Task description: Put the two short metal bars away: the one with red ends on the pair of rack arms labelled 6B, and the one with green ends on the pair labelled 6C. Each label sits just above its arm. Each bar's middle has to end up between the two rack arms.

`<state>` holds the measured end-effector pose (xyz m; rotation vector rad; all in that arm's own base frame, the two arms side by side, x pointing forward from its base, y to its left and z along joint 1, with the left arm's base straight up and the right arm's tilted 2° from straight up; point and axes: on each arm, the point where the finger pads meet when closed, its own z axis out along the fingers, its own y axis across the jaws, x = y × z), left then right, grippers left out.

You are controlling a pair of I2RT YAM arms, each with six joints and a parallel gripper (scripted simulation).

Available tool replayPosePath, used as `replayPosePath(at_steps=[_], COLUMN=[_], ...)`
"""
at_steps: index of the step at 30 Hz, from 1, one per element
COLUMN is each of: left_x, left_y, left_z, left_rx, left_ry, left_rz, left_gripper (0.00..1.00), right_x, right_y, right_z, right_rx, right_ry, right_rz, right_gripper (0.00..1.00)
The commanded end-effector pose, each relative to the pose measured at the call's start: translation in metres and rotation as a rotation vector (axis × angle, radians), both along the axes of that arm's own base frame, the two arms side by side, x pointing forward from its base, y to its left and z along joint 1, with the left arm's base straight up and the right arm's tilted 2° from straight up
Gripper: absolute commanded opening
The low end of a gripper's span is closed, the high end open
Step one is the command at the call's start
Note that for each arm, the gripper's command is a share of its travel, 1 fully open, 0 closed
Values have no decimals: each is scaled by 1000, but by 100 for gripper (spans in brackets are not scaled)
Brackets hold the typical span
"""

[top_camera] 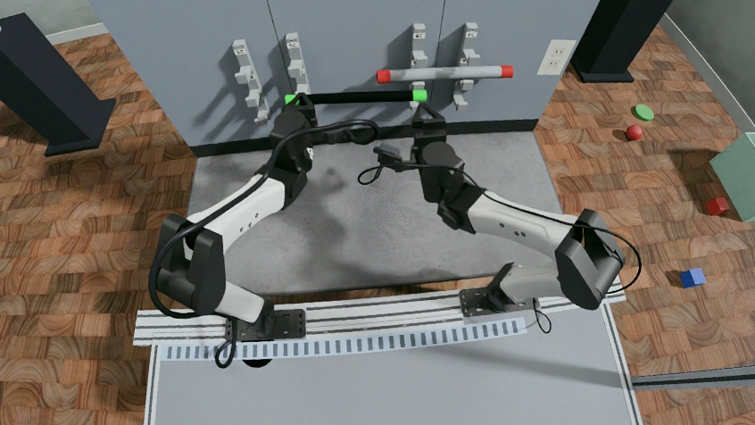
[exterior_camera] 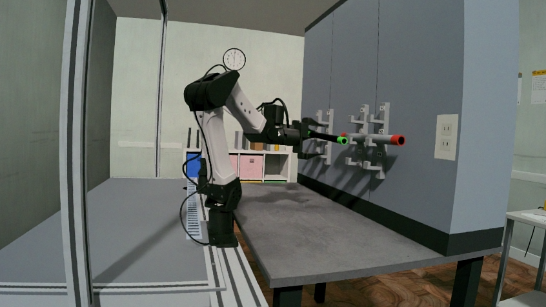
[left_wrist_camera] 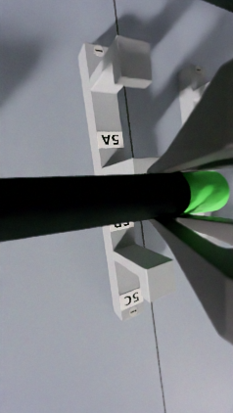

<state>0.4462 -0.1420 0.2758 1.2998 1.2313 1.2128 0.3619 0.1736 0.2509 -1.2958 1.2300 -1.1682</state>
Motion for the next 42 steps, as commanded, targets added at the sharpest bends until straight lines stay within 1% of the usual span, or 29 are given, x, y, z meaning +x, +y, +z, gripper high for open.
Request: replayPosePath(at_steps=[1, 18, 42], left_x=[1, 0, 1], left_y=[-2, -6, -6], left_z=[14, 16, 19], left_rx=[-53, -53, -53], left_ry=[-68, -68, -68], left_rz=[4, 4, 4], left_gripper=[0, 0, 0], right_x=[4, 8, 8], right_y=[1, 2, 1], right_z=[17, 21, 16], right_rx=[37, 37, 37], right_ry=[-36, -36, -36], right_rz=[-16, -16, -16], right_gripper=[100, 100, 100])
